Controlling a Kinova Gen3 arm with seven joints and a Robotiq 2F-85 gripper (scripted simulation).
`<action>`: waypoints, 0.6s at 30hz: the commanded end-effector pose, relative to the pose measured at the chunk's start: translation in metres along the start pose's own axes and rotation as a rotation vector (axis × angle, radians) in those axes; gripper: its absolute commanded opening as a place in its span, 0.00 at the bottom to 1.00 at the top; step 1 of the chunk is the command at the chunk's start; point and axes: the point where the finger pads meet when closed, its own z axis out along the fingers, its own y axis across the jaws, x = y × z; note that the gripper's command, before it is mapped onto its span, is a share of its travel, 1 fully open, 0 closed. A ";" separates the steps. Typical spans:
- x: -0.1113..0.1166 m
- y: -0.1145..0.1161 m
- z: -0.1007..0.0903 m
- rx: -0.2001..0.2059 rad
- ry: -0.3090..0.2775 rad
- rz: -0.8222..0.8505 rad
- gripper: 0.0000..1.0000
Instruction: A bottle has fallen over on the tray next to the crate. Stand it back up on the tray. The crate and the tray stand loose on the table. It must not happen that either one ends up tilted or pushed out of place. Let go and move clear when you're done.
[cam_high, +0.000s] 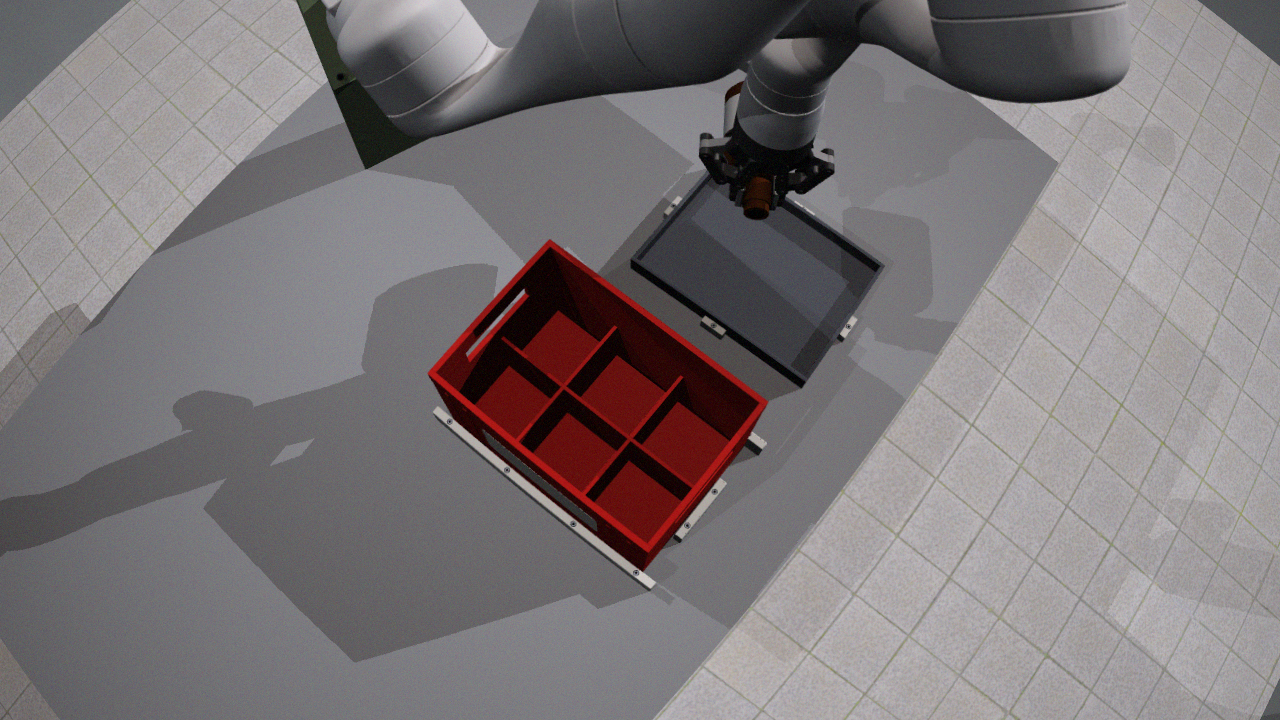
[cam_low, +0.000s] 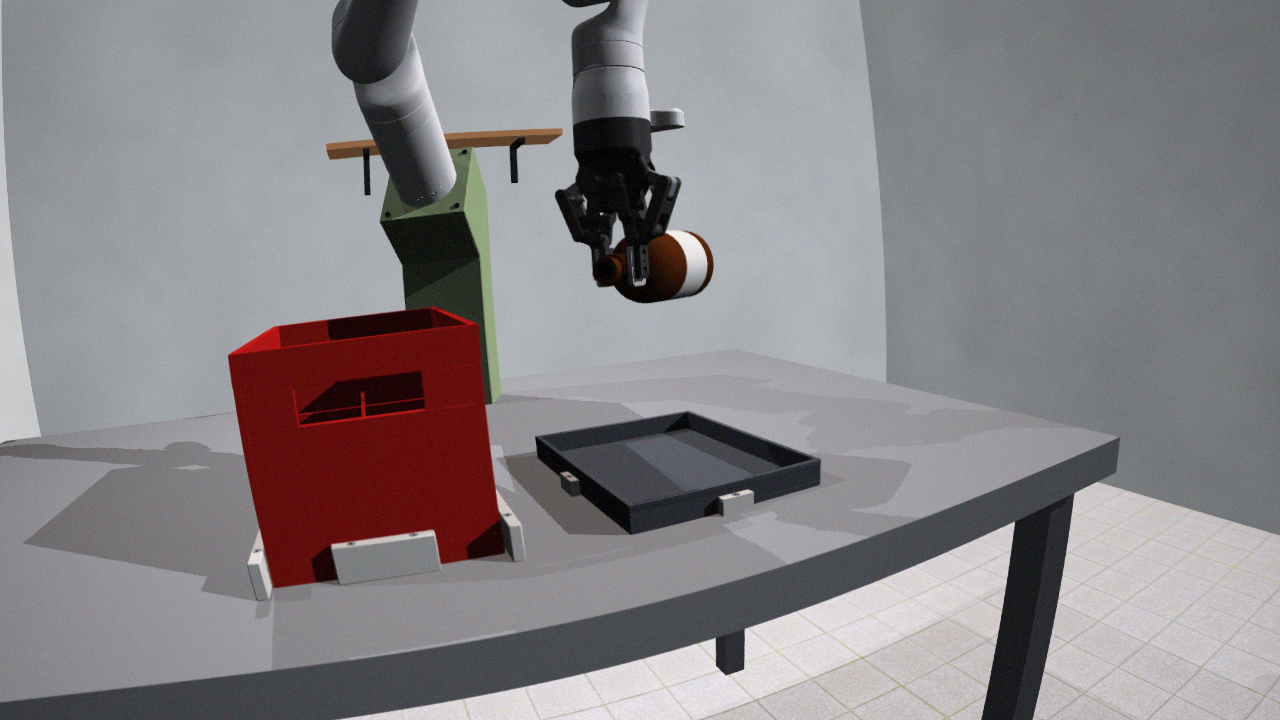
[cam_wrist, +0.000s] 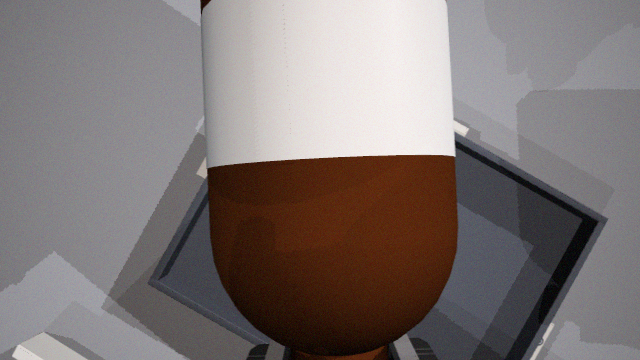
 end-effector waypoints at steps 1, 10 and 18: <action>0.000 0.000 0.000 0.000 0.001 -0.032 0.00; 0.000 0.000 0.000 0.000 0.001 -0.157 0.00; 0.000 0.000 0.000 0.000 0.001 -0.179 0.00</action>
